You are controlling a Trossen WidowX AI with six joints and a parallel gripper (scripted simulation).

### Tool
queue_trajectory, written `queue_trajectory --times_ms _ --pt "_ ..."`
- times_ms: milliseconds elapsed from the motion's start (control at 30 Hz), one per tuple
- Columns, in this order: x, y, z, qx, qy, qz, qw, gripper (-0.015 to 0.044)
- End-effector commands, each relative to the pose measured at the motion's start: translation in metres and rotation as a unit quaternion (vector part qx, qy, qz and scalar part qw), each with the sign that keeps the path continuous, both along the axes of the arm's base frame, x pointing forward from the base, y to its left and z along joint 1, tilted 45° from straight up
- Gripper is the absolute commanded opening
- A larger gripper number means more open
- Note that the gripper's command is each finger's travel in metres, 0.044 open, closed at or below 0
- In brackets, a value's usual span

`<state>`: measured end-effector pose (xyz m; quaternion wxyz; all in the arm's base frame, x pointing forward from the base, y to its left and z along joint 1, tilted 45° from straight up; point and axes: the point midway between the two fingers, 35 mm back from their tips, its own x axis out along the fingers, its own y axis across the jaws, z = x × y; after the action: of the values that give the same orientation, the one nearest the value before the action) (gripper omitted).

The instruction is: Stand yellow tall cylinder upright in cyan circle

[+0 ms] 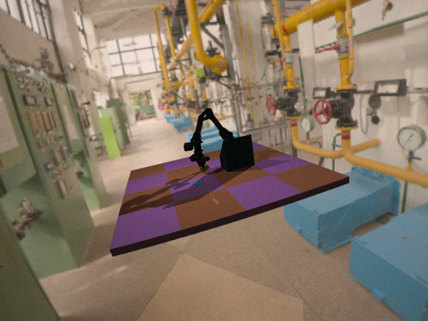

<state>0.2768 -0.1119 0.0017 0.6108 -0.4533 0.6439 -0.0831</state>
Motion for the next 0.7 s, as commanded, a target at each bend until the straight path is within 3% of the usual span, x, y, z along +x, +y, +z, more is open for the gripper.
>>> queue_trajectory --times_ms 0,667 --pt "0.003 0.008 0.008 0.003 -0.005 0.0 1.0 0.0105" --pt "-0.005 0.052 0.051 0.006 -0.005 0.0 1.0 0.0105"
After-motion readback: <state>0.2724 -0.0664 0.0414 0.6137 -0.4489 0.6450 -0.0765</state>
